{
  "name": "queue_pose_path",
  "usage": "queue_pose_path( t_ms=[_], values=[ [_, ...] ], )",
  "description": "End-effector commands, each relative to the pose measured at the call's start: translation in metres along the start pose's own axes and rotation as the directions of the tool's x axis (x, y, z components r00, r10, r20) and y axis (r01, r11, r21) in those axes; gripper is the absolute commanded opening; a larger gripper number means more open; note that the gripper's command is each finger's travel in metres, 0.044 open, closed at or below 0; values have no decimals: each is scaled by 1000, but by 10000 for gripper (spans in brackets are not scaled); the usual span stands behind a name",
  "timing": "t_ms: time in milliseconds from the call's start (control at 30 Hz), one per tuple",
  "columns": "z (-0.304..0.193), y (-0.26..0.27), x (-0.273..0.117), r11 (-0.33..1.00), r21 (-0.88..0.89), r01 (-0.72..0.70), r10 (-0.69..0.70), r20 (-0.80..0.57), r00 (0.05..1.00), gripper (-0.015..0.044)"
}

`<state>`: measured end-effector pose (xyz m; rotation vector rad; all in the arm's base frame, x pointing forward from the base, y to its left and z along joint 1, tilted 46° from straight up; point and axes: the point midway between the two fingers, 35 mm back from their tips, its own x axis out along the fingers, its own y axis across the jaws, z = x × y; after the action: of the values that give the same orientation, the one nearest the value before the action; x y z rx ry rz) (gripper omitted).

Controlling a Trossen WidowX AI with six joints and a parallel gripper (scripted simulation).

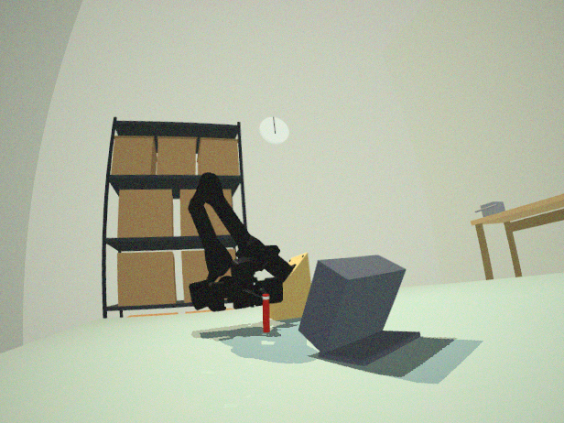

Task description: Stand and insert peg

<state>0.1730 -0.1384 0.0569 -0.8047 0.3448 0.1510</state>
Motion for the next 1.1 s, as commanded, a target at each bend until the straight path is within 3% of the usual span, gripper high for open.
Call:
queue_pose_path(
  t_ms=[0,1067],
  values=[
    [-2,0,0,1000,0,0,0,0,1000,49],
    [-5,5,-5,1000,3,-4,4,23,1000,49]
  ],
)
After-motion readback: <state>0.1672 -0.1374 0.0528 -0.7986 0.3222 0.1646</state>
